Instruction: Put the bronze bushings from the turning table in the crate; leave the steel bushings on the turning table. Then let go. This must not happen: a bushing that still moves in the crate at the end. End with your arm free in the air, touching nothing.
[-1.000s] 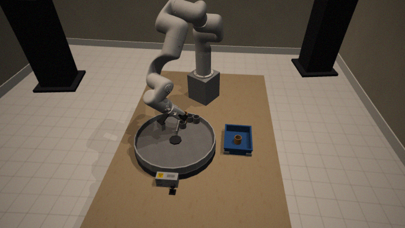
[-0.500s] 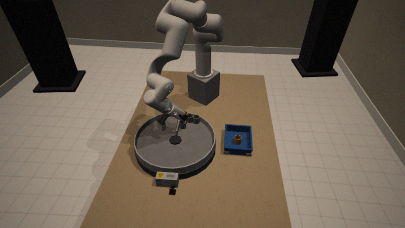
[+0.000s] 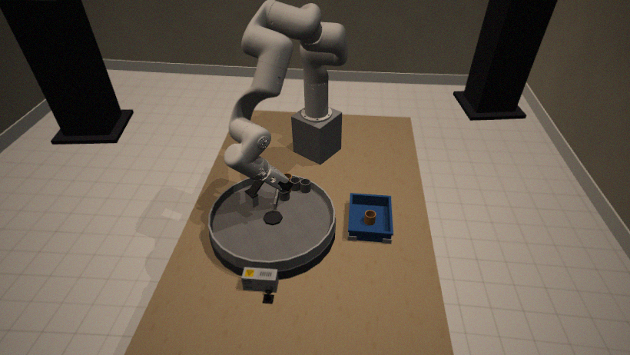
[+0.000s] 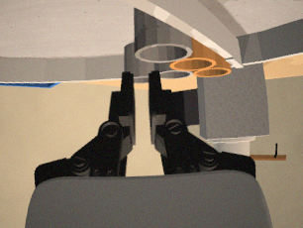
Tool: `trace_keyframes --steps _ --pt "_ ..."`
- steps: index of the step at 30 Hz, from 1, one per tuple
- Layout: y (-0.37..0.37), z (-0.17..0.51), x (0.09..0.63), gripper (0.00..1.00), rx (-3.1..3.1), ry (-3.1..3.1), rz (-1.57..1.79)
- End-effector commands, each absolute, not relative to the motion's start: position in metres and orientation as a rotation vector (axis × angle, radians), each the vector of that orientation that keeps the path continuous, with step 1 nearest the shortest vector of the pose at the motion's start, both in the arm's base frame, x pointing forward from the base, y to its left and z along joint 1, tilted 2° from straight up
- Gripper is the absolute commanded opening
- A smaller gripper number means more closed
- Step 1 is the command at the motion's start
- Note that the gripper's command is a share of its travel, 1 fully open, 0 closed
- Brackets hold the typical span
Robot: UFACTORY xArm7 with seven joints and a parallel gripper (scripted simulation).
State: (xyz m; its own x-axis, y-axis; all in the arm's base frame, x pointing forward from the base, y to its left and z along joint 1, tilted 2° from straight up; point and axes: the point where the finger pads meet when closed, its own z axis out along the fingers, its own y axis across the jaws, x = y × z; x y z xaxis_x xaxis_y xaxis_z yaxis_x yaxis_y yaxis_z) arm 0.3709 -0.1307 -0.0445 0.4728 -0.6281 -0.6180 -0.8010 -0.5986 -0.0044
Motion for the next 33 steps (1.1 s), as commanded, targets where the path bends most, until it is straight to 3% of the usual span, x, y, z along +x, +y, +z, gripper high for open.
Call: trace_keyframes --steps 1,33 --pt "-0.132 -0.051 0.373 0.11 -2.433 1.215 0.831" --pt "-0.132 -0.063 0.373 0.11 -2.433 1.215 0.831"
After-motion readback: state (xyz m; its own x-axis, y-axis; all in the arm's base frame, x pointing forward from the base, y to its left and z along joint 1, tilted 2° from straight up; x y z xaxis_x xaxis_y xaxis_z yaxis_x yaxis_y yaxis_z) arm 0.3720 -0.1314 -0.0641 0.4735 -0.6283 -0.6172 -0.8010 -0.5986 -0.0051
